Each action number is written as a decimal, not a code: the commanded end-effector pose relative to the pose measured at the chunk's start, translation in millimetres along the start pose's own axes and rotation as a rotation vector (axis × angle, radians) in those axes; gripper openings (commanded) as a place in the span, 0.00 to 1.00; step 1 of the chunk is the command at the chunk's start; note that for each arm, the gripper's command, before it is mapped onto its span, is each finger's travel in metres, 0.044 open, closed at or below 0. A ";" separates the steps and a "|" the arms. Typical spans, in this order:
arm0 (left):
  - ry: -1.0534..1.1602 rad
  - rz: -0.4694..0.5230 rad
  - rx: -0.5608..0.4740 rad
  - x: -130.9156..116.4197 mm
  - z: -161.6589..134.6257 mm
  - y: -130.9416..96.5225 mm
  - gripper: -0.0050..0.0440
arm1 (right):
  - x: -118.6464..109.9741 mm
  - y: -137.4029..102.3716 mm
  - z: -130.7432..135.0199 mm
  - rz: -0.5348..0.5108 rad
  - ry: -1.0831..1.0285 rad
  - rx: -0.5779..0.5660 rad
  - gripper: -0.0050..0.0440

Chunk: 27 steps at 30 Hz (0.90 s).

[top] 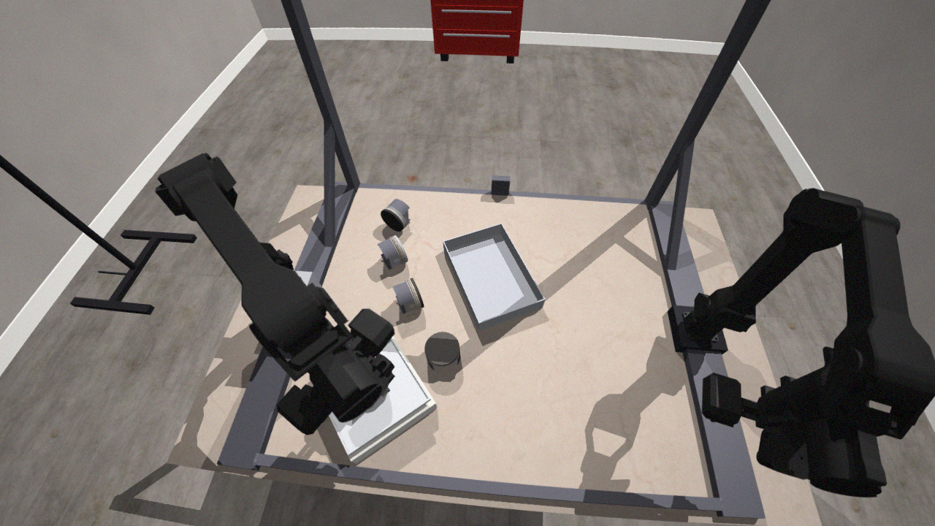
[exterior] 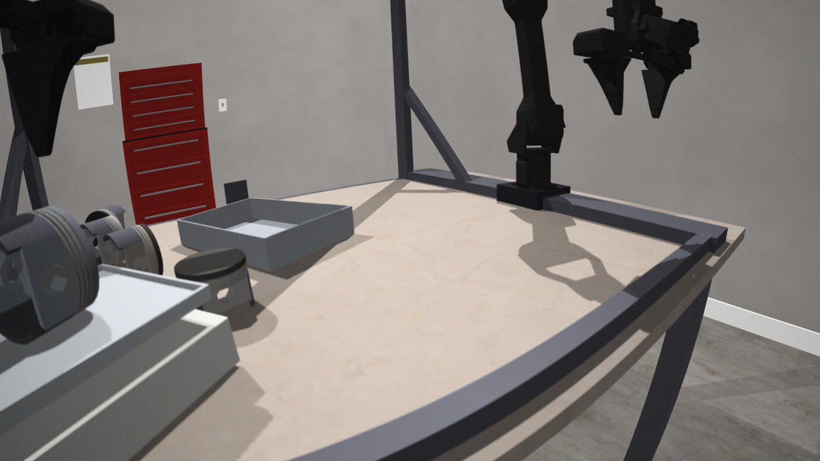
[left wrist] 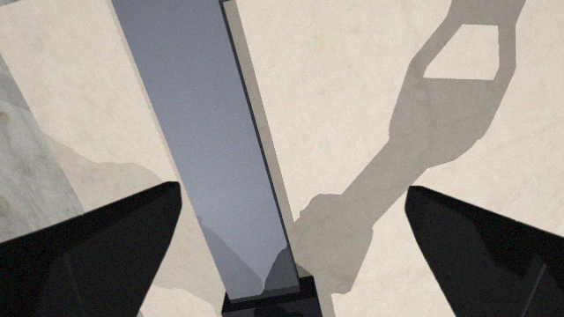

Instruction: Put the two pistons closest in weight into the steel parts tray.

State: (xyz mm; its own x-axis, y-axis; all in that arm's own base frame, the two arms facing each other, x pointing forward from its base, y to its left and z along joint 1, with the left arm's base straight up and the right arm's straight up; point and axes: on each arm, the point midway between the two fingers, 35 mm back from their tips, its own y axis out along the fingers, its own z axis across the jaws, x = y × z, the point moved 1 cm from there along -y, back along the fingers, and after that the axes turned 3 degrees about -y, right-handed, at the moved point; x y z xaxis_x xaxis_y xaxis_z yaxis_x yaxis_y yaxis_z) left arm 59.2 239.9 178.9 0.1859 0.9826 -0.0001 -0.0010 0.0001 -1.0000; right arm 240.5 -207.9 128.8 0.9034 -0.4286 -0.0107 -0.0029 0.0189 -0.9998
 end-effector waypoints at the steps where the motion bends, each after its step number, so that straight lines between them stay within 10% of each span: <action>1: 0.002 -0.018 -0.002 3.7 0.0 -4.7 0.92 | 4.9 -7.9 -0.9 -0.022 -0.107 0.003 0.87; 27: 0.002 -0.018 -0.002 3.7 0.0 -4.7 0.92 | 5.2 -7.7 -1.0 0.011 -0.746 0.033 0.87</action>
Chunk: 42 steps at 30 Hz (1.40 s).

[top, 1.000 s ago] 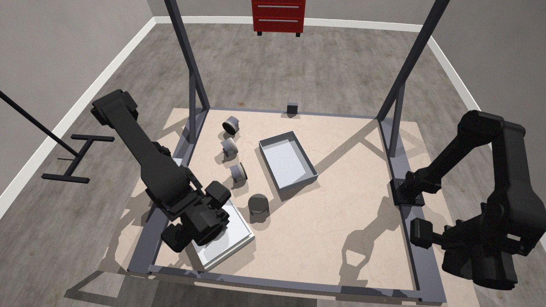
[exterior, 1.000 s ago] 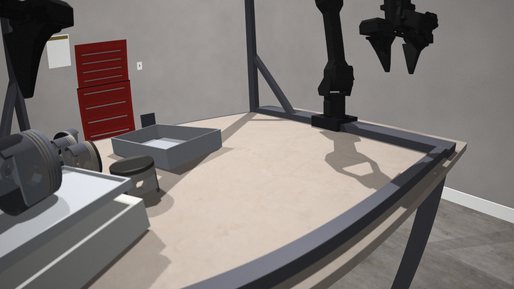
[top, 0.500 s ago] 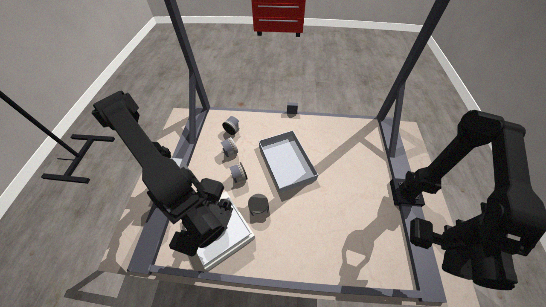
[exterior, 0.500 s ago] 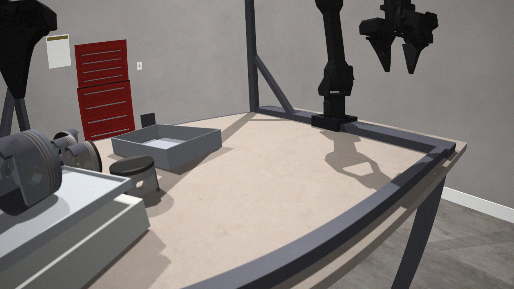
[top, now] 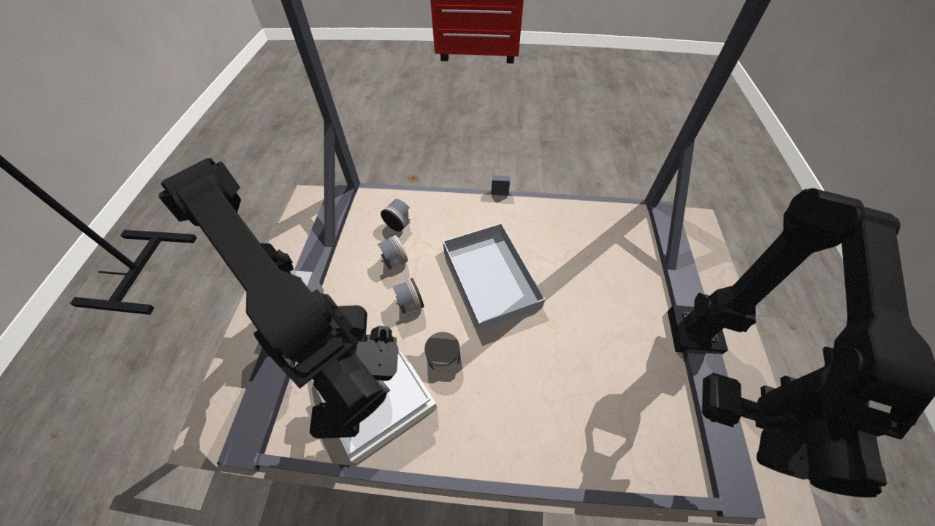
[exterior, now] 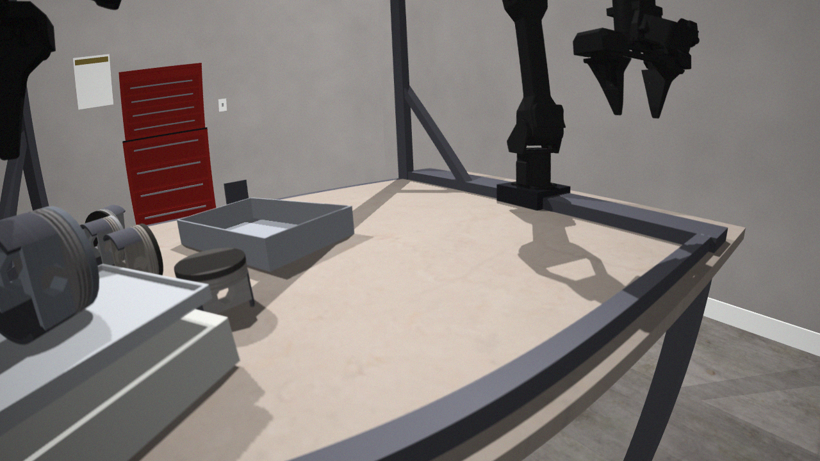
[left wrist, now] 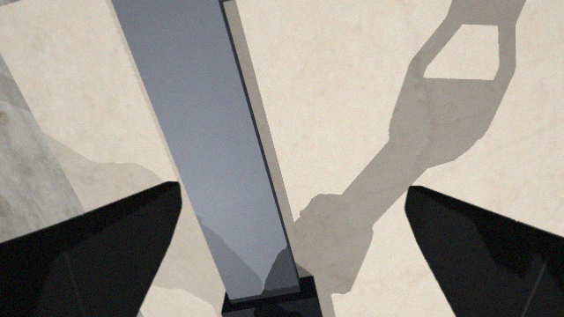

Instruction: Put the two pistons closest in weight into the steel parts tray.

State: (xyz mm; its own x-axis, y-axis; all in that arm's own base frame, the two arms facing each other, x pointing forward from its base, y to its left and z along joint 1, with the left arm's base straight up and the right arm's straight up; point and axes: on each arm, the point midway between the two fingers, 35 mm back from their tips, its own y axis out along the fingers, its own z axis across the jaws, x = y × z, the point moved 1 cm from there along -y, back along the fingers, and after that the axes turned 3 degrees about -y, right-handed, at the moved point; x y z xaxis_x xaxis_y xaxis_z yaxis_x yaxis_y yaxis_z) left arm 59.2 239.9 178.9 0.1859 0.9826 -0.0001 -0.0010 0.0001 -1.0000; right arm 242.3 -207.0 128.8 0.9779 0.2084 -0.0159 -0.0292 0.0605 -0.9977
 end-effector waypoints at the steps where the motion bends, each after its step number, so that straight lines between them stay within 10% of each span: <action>1: 0.002 -0.018 -0.002 3.7 0.0 -4.7 0.92 | 1.5 -8.0 -4.0 -0.014 -0.121 -0.012 0.87; 42: 0.002 -0.018 -0.002 3.7 0.0 -4.7 0.92 | -0.9 12.9 -0.7 0.030 -0.762 0.037 0.87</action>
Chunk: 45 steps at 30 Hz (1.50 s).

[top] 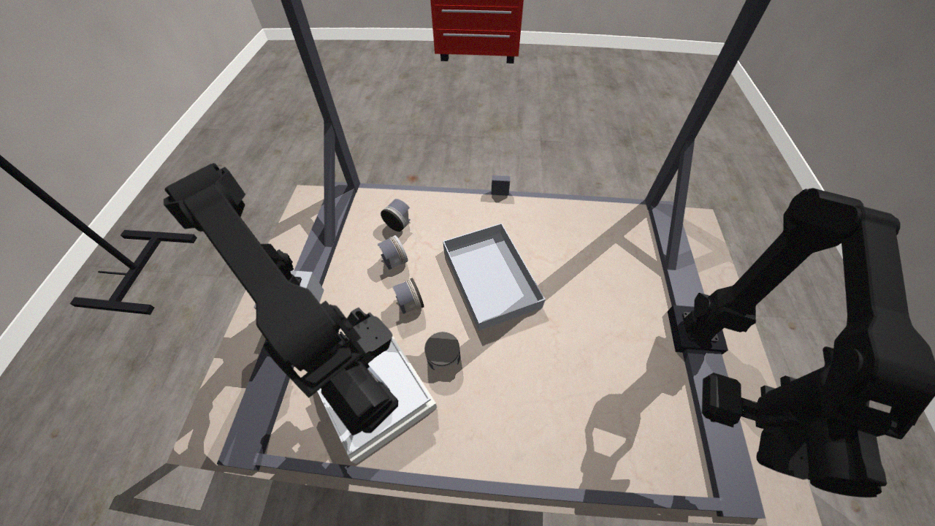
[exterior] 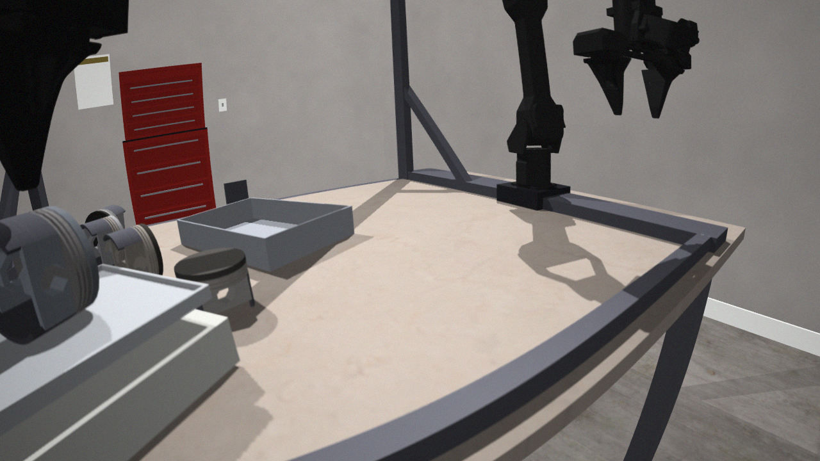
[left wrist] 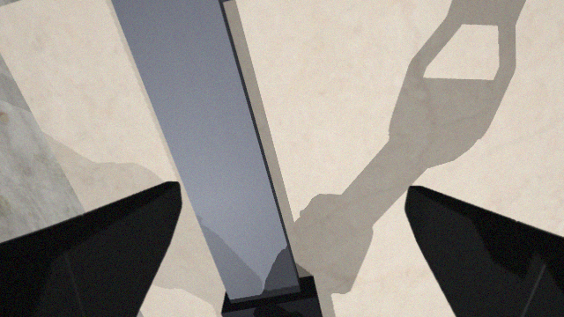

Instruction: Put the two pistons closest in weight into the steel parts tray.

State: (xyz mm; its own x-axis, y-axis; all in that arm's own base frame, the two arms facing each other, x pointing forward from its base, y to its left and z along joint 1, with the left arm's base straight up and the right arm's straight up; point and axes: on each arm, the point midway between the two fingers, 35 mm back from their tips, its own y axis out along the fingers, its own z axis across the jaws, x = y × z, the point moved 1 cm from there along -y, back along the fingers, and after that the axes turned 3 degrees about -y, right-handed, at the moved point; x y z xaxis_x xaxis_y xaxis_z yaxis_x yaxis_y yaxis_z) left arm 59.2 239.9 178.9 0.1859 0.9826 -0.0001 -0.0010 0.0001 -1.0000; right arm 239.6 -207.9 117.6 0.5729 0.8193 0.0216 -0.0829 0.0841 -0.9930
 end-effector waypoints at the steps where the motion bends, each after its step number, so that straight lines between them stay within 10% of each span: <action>1: 0.002 -0.018 -0.002 3.7 0.0 -4.7 0.92 | 1.6 3.6 -1.1 0.003 -0.010 -0.012 0.87; 38: 0.002 -0.018 -0.002 3.7 0.0 -4.7 0.92 | 1.6 59.1 -1.6 0.003 -0.001 -0.010 0.87; 39: 0.002 -0.018 -0.002 3.7 0.0 -4.7 0.92 | 1.0 52.5 -4.0 0.004 -0.004 -0.031 0.43; 45: 0.002 -0.018 -0.002 3.7 0.0 -4.7 0.92 | 1.0 52.4 -4.0 0.004 -0.004 -0.031 0.43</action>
